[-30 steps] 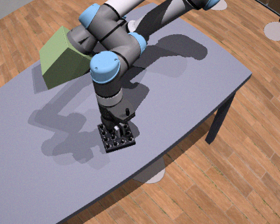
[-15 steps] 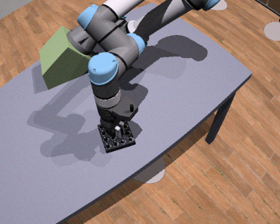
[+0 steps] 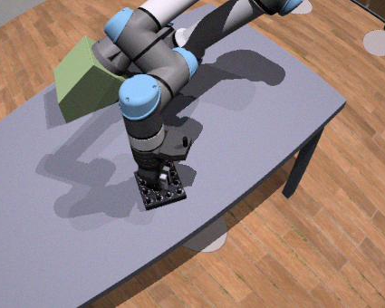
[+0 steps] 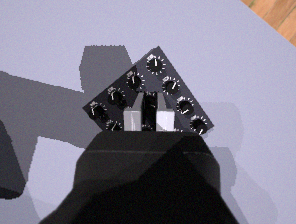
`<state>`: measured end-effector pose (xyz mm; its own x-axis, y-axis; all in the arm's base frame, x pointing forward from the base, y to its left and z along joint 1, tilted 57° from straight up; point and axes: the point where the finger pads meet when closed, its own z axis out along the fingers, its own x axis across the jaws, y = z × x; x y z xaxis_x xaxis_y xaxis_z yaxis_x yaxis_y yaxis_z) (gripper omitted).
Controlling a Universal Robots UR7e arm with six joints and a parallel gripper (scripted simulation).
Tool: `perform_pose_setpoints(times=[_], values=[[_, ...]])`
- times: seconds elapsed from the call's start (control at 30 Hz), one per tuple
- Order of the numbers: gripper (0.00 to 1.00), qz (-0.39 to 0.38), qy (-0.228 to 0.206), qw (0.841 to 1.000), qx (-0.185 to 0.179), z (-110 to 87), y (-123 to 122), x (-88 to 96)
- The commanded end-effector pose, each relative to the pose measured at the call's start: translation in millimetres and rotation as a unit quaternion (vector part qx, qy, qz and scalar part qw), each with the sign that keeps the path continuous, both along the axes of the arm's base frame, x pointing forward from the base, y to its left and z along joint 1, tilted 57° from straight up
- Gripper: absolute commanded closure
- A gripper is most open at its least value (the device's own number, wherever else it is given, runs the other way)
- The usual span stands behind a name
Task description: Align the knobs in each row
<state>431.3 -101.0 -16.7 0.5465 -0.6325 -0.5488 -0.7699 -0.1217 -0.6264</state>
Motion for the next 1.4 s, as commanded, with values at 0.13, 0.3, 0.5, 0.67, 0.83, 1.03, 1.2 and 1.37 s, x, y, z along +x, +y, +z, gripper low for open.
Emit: perform_pose_setpoints(times=[0.13, 0.3, 0.5, 0.67, 0.83, 1.03, 1.2, 1.37], values=[[0.7, 0.052, -0.073, 0.996, -0.03, 0.1, -0.6, 0.1], [0.7, 0.074, -0.103, 0.991, -0.043, 0.1, -0.6, 0.1], [0.7, 0.1, -0.139, 0.984, -0.058, 0.1, -0.6, 0.1], [0.7, 0.122, -0.17, 0.975, -0.072, 0.1, -0.6, 0.1], [0.7, 0.142, -0.197, 0.967, -0.083, 0.1, -0.6, 0.1], [0.7, 0.155, -0.215, 0.96, -0.091, 0.1, -0.6, 0.1], [0.7, 0.168, -0.233, 0.953, -0.099, 0.1, -0.6, 0.1], [0.7, 0.178, -0.247, 0.947, -0.105, 0.1, -0.6, 0.1]])
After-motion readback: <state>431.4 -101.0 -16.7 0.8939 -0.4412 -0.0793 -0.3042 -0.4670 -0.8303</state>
